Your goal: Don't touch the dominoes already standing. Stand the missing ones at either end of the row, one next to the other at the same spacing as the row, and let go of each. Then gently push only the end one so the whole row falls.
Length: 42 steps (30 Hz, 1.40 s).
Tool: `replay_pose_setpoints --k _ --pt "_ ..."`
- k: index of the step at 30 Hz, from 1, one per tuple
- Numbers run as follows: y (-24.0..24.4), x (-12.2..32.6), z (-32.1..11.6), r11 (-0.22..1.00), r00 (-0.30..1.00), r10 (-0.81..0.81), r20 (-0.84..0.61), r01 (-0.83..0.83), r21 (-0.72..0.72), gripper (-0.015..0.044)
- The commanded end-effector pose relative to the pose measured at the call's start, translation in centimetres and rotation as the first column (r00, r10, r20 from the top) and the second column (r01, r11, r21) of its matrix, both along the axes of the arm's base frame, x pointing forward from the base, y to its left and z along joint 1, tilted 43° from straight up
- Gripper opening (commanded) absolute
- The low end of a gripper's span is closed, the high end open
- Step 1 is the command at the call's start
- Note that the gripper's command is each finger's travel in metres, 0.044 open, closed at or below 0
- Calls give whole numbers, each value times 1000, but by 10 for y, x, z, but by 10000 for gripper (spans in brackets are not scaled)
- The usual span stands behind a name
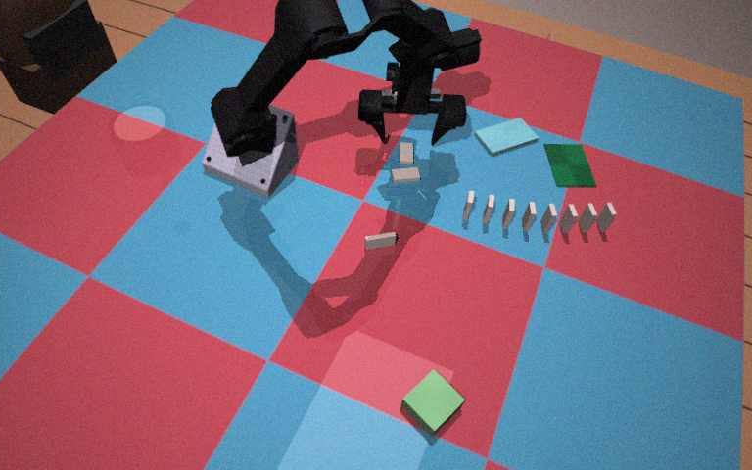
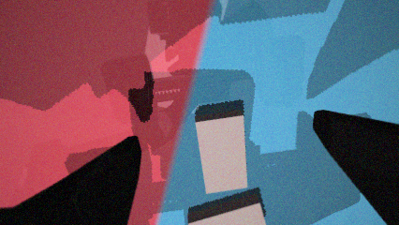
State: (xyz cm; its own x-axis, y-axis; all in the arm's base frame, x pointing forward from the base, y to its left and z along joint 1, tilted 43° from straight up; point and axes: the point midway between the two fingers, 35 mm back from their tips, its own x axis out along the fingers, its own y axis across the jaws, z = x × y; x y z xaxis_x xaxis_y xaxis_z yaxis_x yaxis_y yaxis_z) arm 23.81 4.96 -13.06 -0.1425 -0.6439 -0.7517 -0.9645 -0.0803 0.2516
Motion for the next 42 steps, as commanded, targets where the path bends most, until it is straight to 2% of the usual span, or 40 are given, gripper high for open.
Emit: replay_pose_setpoints --k 1,11,24,34,42 --pt "-6 -3 -4 1000 1000 5 -6 -5 -7 440" --pt "-11 -4 -9 1000 1000 5 -6 -5 -8 440" --pt "-11 -4 -9 1000 1000 5 -6 -5 -8 107" --pt "-9 -4 -8 1000 1000 5 -6 -5 -7 107" --pt "46 5 56 1000 1000 5 -7 -5 -4 107"
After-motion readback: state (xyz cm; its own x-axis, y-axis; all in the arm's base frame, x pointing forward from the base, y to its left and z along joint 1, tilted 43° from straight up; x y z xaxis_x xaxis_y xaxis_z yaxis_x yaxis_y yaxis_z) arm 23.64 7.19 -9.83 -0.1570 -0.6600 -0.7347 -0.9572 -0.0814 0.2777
